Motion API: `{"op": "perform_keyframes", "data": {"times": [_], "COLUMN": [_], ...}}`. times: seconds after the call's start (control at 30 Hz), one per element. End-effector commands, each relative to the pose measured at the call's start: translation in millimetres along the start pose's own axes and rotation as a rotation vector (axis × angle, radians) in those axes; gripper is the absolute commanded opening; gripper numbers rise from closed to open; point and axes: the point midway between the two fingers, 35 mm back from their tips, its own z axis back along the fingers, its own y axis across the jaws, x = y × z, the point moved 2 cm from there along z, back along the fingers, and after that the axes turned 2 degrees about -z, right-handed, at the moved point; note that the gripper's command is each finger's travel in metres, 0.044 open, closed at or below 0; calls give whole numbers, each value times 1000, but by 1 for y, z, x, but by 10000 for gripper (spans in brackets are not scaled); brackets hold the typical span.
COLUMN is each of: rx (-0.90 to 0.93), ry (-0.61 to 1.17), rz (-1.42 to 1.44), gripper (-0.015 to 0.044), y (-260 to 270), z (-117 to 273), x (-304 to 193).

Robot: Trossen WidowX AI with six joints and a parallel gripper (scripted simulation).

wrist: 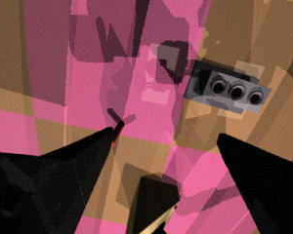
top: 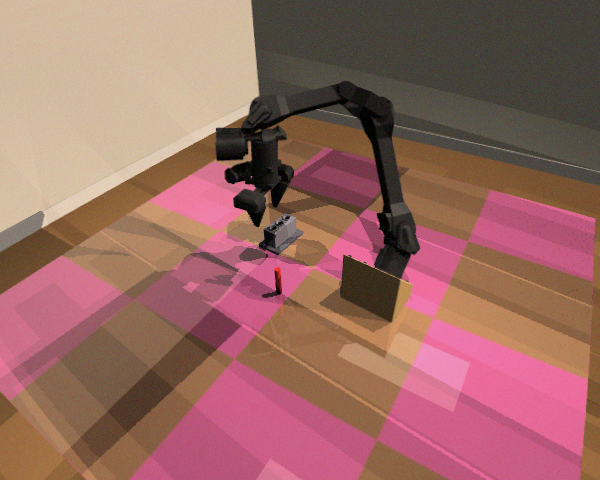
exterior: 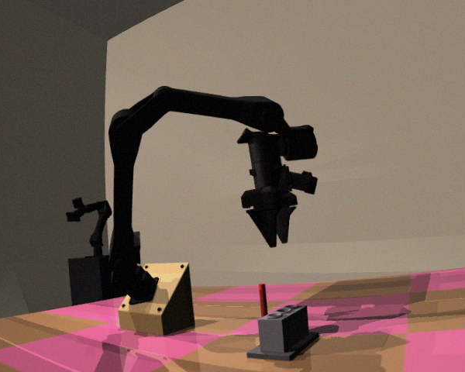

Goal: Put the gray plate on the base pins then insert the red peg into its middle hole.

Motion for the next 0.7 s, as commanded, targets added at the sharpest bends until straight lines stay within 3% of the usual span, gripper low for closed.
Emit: {"op": "perform_keyframes", "data": {"times": [0.0,0.37,0.67], "rx": [-27,-53,-55], "ry": [35,21,21], "rz": [-686,-1210,-1236], "gripper": [440,440,440], "y": [53,79,79], "z": [-12,-17,-17], "x": [-40,-64,-65]}}
